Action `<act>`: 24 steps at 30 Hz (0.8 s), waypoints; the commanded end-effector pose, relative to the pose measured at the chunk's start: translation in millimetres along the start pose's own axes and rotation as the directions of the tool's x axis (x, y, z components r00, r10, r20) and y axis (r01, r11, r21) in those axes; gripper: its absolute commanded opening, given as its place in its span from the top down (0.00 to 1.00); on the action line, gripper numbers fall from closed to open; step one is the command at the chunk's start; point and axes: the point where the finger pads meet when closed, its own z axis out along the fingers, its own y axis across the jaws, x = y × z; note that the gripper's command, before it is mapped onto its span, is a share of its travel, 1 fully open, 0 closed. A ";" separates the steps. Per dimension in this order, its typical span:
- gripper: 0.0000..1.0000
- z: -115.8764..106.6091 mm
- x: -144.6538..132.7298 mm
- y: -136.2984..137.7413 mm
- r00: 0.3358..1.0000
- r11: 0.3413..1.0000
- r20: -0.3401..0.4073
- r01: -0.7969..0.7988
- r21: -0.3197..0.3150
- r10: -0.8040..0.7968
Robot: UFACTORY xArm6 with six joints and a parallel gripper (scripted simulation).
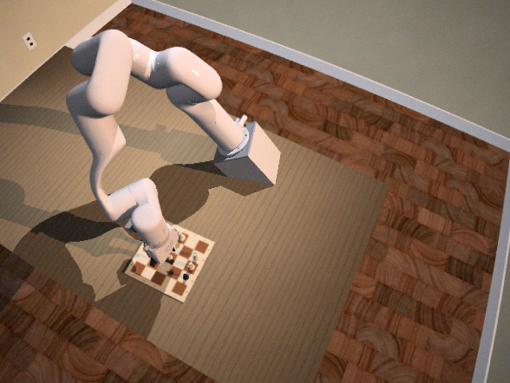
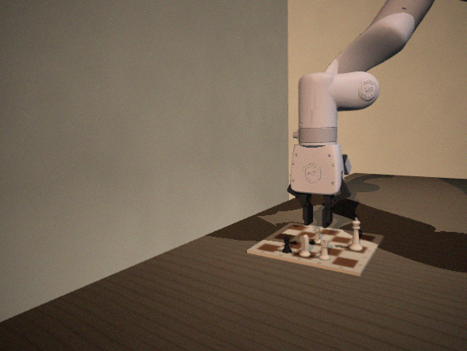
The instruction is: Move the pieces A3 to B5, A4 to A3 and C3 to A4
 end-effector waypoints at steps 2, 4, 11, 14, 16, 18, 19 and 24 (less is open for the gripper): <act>0.66 -1.0 -0.1 -1.3 1.000 1.000 0.001 -0.001 0.003 0.001; 0.66 -0.4 -0.1 -1.3 1.000 1.000 0.001 -0.001 0.003 0.001; 0.66 4.4 -0.1 -1.3 1.000 1.000 0.001 -0.001 0.003 0.001; 0.66 9.5 -0.1 -1.4 1.000 1.000 0.001 -0.001 0.003 0.001; 0.66 13.5 -0.1 -1.4 1.000 1.000 0.001 -0.001 0.003 0.001; 0.66 17.5 -0.1 -1.4 1.000 1.000 0.001 -0.001 0.003 0.001; 0.66 19.5 -0.1 -1.4 1.000 1.000 0.001 -0.001 0.003 0.001; 0.66 27.8 -0.1 -1.4 1.000 1.000 0.001 -0.001 0.003 0.001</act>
